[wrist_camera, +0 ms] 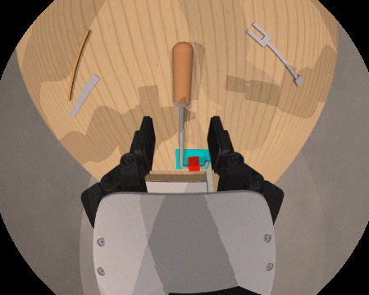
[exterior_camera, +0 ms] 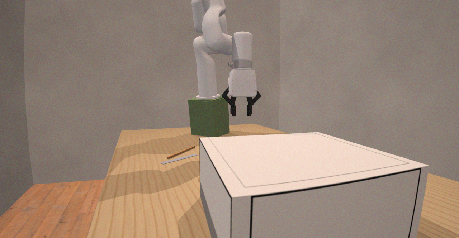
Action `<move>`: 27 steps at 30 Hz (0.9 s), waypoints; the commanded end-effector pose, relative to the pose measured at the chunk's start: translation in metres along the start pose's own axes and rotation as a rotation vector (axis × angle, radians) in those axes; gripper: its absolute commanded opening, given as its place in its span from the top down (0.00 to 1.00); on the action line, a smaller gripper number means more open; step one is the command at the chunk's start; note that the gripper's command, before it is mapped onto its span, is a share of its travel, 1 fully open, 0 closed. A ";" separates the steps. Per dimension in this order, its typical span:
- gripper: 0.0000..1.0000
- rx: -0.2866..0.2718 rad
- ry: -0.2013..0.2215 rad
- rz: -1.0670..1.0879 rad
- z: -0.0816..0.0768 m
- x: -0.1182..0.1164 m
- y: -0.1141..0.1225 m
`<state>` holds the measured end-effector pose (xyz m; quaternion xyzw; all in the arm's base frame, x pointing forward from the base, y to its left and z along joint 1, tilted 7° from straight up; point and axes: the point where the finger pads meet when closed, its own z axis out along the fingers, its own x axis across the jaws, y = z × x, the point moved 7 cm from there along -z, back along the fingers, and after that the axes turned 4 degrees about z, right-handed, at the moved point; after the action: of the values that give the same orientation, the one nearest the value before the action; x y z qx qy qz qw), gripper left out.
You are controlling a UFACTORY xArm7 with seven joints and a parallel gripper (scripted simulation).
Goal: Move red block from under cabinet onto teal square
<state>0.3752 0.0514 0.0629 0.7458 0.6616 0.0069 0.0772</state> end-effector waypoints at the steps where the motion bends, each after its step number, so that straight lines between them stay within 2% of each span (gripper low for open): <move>1: 0.42 0.023 0.010 -0.002 -0.020 -0.001 0.003; 12: 0.42 0.023 0.010 -0.002 -0.030 -0.001 0.004; 27: 0.42 0.023 0.010 -0.002 -0.031 -0.001 0.004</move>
<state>0.3741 0.0532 0.0926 0.7460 0.6628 0.0017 0.0642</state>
